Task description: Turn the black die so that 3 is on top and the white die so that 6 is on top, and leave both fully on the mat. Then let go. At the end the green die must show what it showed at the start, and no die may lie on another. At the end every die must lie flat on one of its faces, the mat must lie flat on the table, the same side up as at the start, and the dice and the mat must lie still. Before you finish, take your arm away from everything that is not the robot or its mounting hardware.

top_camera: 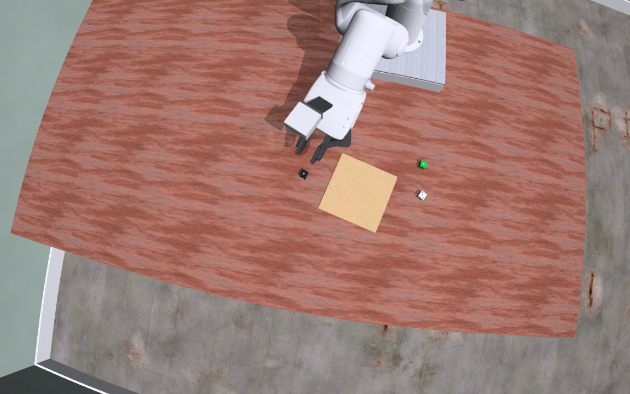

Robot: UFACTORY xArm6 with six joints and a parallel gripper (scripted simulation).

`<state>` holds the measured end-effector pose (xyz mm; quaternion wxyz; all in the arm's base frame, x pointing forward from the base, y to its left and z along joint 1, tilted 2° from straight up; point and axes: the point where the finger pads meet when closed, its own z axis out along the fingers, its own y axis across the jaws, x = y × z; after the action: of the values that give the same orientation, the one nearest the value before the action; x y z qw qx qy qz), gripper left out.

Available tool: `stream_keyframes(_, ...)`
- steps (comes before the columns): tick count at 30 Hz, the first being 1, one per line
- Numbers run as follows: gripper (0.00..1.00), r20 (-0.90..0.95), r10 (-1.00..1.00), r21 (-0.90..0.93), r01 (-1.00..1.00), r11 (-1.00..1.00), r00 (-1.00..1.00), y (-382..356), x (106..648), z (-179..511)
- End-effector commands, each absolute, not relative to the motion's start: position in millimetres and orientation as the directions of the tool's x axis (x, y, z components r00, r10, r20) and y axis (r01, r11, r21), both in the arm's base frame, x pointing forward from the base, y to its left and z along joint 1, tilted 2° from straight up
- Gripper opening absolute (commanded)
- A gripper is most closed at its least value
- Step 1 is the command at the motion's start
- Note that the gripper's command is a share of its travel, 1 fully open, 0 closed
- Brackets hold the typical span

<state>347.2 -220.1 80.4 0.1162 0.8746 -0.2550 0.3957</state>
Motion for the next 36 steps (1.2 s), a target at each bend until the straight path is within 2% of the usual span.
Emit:
stream_keyframes(1, 0.31, 0.691, -0.388, 0.001, -0.538, -0.843, 0.61, -222, 351, 84)
stream_keyframes(6, 0.31, 0.575, -0.439, 0.001, -0.538, -0.843, 0.69, -227, 358, 90)
stream_keyframes(13, 0.31, 0.507, -0.463, 0.001, -0.538, -0.843, 0.727, -232, 363, 91)
stream_keyframes(20, 0.31, 0.331, -0.507, 0.001, -0.537, -0.843, 0.796, -236, 373, 99)
stream_keyframes(36, 0.31, 0.047, -0.537, 0.001, -0.538, -0.843, 0.842, -246, 387, 109)
